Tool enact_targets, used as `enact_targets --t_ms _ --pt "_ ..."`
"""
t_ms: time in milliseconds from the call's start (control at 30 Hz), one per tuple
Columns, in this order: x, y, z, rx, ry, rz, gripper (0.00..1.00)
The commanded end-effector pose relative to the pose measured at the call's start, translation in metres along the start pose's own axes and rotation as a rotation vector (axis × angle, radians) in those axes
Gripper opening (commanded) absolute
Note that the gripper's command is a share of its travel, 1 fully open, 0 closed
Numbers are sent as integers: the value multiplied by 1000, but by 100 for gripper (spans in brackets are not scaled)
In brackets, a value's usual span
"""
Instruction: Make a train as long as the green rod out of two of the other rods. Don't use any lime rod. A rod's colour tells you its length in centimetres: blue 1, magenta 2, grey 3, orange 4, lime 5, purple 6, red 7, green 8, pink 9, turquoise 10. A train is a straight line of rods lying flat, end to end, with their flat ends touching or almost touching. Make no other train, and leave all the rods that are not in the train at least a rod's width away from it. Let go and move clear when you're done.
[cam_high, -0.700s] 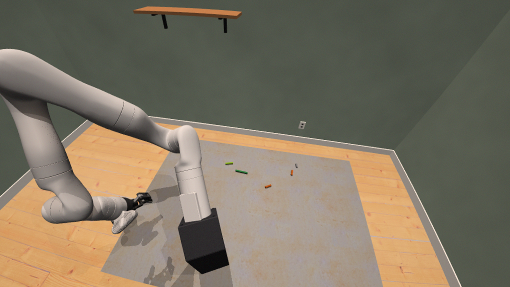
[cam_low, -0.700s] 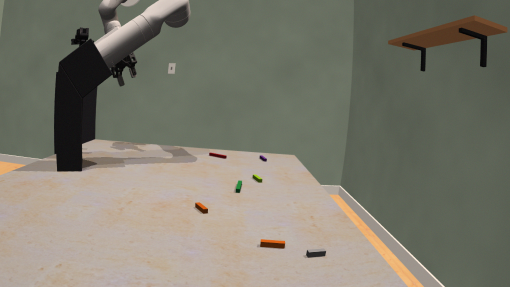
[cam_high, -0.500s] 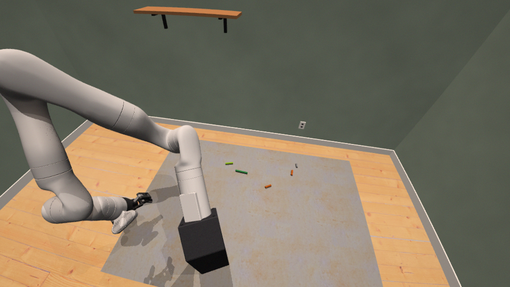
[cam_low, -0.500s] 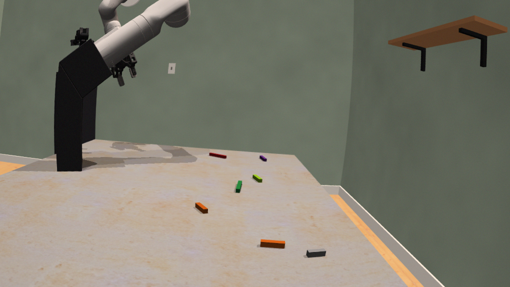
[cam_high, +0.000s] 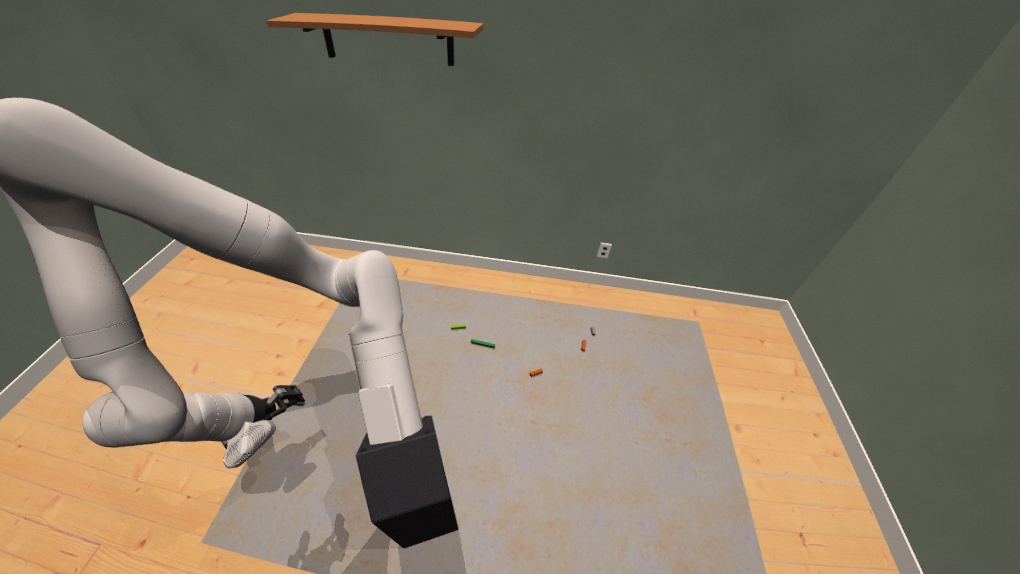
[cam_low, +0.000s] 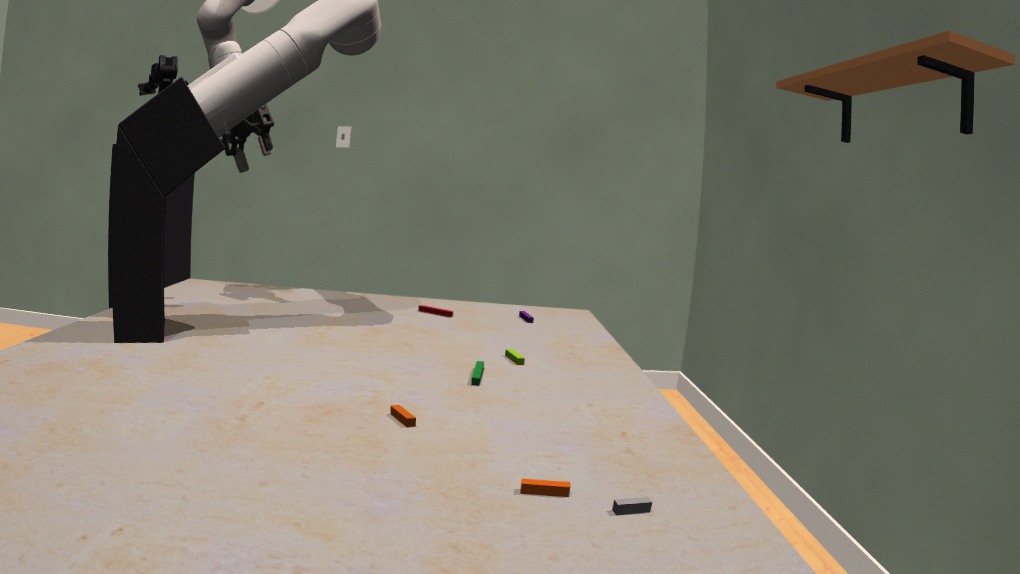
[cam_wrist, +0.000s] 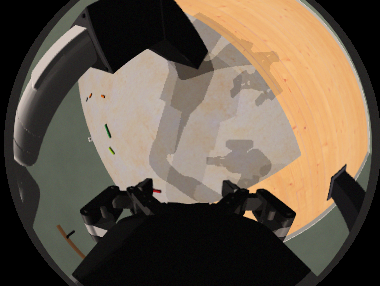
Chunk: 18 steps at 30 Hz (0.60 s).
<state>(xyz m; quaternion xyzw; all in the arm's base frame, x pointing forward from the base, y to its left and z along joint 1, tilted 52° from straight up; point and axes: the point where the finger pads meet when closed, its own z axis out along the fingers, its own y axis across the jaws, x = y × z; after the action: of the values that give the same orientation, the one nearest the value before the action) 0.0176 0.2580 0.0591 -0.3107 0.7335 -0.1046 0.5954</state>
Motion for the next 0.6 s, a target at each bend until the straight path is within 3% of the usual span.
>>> enact_targets --t_ms 0,167,333,400,567 --pt "1 1 -2 -6 -1 -4 100" --pt "10 9 -11 -40 -8 -41 100" --pt "33 24 -32 -119 -27 -129 100" --pt "33 24 -32 -119 -27 -129 100" --pt "77 42 -68 -245 -60 -280 100"
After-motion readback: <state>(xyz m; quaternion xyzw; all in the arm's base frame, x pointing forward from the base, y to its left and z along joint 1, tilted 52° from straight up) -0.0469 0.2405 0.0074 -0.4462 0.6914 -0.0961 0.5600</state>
